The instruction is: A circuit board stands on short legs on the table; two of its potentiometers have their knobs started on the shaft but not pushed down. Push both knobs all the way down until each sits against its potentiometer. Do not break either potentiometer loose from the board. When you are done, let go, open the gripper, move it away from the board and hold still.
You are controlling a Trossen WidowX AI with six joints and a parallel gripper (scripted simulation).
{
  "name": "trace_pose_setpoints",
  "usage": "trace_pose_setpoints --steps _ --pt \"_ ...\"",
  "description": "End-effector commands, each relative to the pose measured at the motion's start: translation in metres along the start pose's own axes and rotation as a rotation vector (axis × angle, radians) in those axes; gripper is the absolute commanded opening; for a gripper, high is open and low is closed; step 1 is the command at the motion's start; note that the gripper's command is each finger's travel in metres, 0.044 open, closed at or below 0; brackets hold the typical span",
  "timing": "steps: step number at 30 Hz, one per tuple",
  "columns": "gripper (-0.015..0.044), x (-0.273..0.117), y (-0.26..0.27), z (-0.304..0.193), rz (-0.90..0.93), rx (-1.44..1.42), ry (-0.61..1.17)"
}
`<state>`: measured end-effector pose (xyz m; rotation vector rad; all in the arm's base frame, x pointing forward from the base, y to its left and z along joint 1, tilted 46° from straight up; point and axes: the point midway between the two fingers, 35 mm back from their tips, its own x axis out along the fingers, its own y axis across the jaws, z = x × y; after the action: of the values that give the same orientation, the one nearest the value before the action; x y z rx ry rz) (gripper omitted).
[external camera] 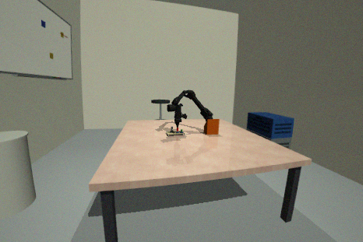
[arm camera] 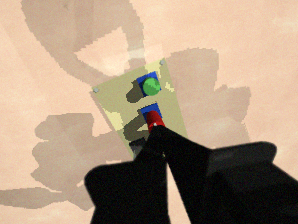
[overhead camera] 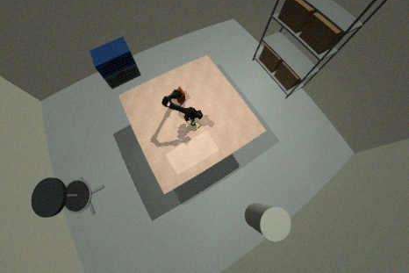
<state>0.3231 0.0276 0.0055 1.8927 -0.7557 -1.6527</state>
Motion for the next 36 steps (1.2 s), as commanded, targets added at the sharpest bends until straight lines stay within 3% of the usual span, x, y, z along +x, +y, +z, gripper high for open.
trace_pose_setpoints --steps 1,36 --pt "0.0000 0.0029 0.0006 -0.0003 0.004 -0.004 0.000" --pt "0.0000 0.0069 0.0007 -0.0003 0.004 -0.004 0.000"
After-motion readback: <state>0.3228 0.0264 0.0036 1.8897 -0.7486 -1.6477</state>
